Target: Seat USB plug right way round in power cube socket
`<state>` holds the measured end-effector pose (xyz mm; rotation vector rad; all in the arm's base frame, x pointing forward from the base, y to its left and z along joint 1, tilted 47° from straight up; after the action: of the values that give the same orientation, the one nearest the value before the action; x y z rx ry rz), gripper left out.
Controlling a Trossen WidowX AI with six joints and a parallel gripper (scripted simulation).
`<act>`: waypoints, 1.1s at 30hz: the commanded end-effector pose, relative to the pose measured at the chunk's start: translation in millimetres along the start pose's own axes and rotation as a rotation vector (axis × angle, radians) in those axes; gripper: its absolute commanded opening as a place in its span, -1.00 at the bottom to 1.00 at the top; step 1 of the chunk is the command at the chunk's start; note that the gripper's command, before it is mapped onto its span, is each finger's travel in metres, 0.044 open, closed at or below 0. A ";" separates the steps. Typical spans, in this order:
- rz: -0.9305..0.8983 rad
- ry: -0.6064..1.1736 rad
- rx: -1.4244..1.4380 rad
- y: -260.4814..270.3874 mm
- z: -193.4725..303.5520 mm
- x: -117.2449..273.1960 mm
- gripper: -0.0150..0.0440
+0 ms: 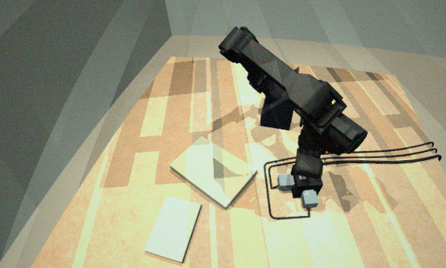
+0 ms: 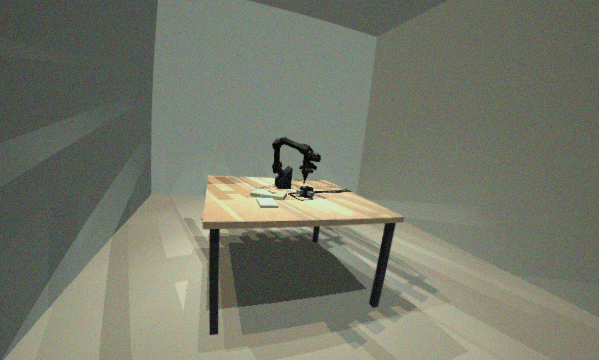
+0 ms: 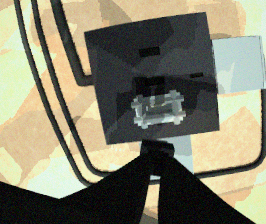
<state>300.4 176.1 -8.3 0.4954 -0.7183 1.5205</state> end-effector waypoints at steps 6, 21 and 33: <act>-0.001 0.001 0.230 0.4 0.0 -0.7 -0.49; -0.001 0.001 0.296 0.4 0.0 -0.7 -0.49; -0.002 -0.009 0.289 -0.1 -0.4 -1.2 -0.49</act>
<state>301.5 176.2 -8.3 0.7099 -0.5092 1.6337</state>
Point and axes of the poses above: the point midway between the two fingers, 35 mm back from their tips, its own x axis back along the fingers, its own y axis across the jaws, z = x × y, the point moved 4 cm from there along x, back along the fingers, and after that the axes turned 8 degrees about -x, right-handed, at the moved point
